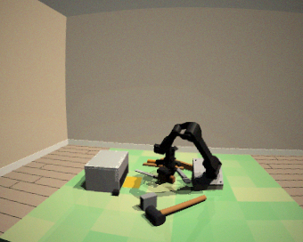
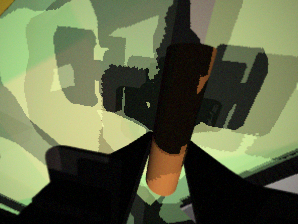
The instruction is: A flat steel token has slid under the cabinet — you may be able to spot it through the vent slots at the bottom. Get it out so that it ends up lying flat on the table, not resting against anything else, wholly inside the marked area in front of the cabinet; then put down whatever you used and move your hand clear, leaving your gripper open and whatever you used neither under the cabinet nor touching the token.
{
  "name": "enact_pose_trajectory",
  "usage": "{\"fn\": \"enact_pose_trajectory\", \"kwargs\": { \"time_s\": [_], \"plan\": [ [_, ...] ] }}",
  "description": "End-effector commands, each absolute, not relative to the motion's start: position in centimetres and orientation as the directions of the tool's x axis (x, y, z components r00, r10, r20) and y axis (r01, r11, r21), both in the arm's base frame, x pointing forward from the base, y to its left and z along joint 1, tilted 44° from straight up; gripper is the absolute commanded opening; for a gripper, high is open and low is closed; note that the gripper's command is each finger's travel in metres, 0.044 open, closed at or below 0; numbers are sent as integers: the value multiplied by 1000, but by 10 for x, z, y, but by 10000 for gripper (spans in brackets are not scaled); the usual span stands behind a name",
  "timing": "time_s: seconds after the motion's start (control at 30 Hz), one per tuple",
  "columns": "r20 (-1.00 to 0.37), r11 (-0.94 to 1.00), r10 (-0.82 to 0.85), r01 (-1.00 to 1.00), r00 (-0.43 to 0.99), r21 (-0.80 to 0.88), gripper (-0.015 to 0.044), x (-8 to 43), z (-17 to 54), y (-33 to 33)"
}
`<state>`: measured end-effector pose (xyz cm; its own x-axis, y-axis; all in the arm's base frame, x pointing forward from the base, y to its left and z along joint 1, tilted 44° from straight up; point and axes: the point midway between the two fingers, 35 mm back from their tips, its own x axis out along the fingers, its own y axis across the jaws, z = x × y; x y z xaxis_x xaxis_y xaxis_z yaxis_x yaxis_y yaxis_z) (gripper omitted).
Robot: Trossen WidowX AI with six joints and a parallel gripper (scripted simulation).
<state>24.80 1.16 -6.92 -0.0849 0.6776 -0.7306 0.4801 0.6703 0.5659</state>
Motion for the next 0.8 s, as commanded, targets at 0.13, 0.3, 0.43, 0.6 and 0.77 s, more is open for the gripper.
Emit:
{"fn": "enact_pose_trajectory", "kwargs": {
  "time_s": [0.13, 0.3, 0.43, 0.6, 0.77],
  "plan": [
    [-728, 665, 681, 481, -78, 571, 0, 251, -61, 19],
    [-728, 665, 682, 481, -78, 571, 0, 253, -57, 24],
    [-727, 665, 682, 481, -78, 572, 0, 254, -53, 28],
    [-727, 665, 682, 481, -78, 572, 0, 255, -49, 33],
    [-727, 664, 682, 481, -78, 572, 0, 256, -44, 38]
  ]
}}
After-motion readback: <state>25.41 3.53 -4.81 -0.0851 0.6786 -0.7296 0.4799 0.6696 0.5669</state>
